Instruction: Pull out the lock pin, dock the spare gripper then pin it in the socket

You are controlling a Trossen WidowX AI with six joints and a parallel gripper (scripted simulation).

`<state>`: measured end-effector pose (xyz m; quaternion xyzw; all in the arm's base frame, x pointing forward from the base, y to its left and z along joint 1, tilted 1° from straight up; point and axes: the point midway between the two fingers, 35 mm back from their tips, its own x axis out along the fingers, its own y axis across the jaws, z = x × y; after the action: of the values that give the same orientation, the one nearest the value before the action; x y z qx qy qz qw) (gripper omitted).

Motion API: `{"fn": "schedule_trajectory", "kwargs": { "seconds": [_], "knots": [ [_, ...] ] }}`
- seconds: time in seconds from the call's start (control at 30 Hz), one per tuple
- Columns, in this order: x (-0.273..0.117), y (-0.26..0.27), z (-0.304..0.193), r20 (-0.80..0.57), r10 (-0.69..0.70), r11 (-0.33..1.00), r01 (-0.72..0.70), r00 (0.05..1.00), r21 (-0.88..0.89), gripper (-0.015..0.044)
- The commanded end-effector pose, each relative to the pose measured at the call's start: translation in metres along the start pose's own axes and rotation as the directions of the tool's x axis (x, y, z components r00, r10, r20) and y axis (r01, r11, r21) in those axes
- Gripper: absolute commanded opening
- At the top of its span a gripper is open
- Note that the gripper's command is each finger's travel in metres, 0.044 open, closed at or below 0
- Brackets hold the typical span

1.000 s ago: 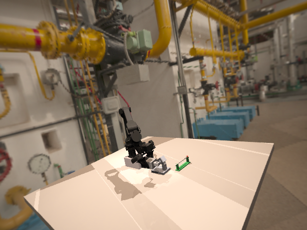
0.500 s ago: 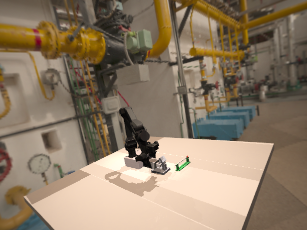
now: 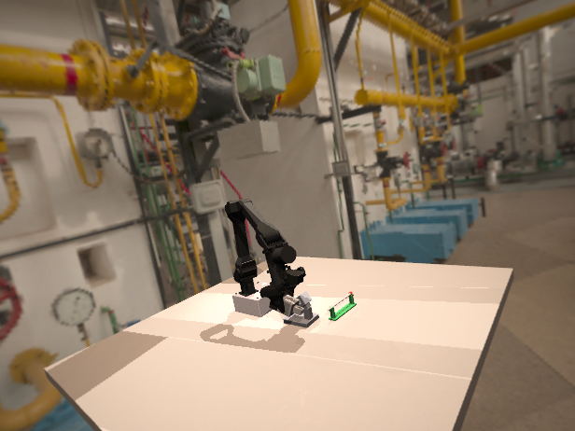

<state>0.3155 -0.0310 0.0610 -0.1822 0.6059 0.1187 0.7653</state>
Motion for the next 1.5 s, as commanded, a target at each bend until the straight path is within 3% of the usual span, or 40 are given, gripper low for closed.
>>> {"fn": "schedule_trajectory", "kwargs": {
  "seconds": [0.0,0.77,1.47],
  "knots": [
    [0.000,0.008,-0.005,-0.053,-0.025,0.999,0.024,0.998,-0.027,0.0000],
    [-0.016,0.042,-0.029,-0.271,-0.229,0.949,0.152,0.935,-0.276,0.0000],
    [-0.040,0.065,-0.043,-0.320,-0.482,0.789,0.245,0.816,-0.563,0.0000]
  ]
}}
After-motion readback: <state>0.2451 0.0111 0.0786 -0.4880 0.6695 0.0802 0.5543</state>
